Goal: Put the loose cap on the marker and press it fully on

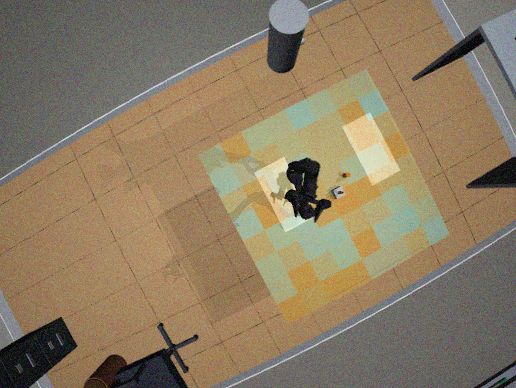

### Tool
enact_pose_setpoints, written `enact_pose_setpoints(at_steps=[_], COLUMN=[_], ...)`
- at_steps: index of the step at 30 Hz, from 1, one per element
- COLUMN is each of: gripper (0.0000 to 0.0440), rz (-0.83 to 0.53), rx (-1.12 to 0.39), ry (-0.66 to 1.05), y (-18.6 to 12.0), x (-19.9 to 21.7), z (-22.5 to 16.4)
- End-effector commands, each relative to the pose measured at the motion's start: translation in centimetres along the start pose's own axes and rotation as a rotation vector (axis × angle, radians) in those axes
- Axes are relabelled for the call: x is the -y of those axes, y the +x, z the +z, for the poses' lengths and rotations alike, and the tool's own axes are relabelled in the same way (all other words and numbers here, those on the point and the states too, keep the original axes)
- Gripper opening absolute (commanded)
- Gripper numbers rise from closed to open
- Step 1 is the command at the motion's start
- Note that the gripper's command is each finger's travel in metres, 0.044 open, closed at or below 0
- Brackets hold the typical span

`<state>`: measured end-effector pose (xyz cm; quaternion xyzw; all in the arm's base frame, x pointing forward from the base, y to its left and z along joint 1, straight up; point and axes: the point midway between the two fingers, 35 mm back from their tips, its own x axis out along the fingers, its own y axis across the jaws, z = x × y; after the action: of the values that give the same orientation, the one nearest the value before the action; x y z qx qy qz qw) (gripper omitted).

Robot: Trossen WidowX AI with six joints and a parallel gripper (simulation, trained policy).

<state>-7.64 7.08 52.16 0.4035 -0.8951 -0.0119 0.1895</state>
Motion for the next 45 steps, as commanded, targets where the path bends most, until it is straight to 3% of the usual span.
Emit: enact_pose_setpoints(at_steps=[1, 6, 8, 45], gripper=[0.0375, 0.025, 0.0229, 0.0306], rz=[-0.01, -0.072, -0.098, -0.541], rx=[0.003, 0.02, 0.027, 0.148], ry=[-0.001, -0.01, -0.016, -0.125], y=[0.2, 1.5, 2.0, 8.7], x=[0.2, 1.2, 1.7, 11.9], z=[0.0, 0.3, 0.4, 2.2])
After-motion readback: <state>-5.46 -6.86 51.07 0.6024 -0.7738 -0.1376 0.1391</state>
